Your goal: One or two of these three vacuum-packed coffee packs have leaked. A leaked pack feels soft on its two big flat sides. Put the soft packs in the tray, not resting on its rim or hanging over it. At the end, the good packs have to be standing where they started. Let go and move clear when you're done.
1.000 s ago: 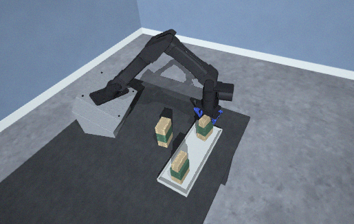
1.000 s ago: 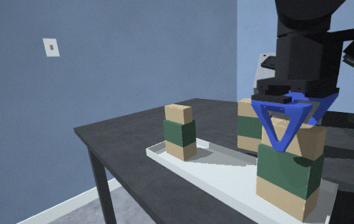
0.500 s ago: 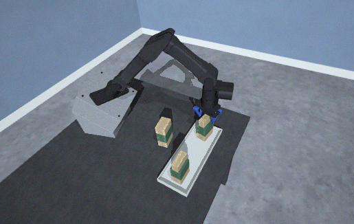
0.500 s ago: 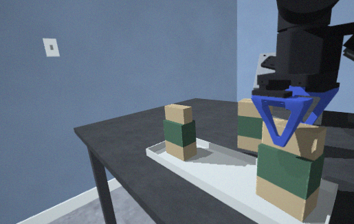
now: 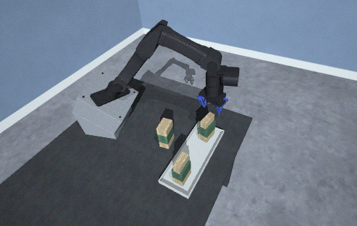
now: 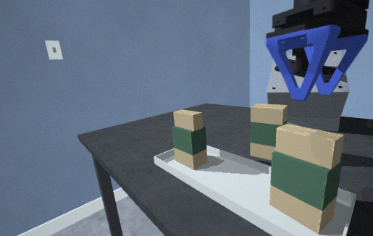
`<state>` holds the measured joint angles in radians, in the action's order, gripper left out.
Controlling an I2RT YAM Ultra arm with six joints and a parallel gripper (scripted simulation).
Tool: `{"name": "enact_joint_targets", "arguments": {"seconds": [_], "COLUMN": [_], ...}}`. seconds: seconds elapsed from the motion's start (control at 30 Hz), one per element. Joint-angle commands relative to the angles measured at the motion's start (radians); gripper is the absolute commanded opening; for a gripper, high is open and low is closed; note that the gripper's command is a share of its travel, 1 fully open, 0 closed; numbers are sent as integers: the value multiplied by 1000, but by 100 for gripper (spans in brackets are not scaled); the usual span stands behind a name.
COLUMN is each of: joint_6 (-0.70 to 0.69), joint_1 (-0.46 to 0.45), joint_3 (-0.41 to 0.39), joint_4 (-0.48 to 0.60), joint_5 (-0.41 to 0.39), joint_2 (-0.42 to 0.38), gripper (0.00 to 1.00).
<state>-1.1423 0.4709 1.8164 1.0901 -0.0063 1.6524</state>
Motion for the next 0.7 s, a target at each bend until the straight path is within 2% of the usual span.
{"name": "enact_joint_targets", "arguments": {"seconds": [0.0,0.03,0.07,0.67], "joint_6": [-8,-8,-9,-9], "joint_1": [-9,-9,-9,-9], "joint_3": [-11,-11,-13,0], "joint_4": [44,44,41,40], "joint_5": [-10,-10,-9,-9], "joint_2": [9,9,-25,-26], "gripper": [79,79,79,79]}}
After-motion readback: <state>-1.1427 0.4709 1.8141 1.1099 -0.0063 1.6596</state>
